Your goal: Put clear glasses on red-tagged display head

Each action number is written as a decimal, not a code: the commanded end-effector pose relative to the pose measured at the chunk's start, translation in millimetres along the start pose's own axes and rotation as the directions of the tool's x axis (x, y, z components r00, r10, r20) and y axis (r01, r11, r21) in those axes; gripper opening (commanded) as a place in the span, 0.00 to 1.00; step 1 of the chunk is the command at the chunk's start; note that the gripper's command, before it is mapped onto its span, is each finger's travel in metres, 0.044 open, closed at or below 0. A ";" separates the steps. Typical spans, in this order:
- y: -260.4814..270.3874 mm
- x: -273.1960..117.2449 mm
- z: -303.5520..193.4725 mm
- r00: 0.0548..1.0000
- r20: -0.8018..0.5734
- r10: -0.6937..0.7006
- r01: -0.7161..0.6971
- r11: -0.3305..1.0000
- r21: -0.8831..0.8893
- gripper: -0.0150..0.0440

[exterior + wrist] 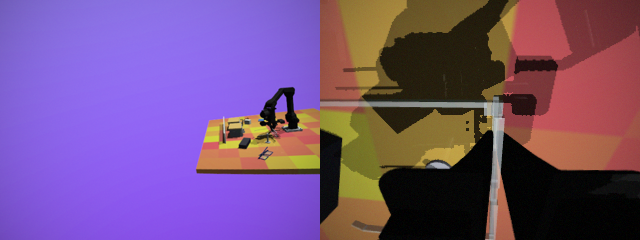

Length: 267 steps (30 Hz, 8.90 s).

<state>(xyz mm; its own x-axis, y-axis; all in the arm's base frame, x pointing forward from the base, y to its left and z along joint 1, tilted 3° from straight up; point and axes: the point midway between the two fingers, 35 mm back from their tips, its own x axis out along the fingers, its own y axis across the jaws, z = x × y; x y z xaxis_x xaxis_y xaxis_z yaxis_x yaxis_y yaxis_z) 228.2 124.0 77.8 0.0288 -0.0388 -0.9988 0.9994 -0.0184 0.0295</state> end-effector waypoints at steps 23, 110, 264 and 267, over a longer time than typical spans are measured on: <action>1.8 -34.1 -10.3 1.000 0.002 0.004 -0.004 1.000 -0.002 0.25; 61.2 -87.0 -3.5 0.864 0.353 0.359 -0.467 0.835 0.292 0.25; 121.3 -9.8 144.8 0.998 0.016 0.065 -0.067 0.977 0.203 0.25; 125.1 -10.2 145.6 0.998 0.016 0.066 -0.068 0.977 0.203 0.25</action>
<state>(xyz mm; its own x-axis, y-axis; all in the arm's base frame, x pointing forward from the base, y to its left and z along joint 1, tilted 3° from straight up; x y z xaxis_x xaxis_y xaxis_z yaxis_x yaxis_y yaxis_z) 344.8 -23.1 95.3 0.0890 -0.0599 -0.9942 0.9699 -0.2219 0.1002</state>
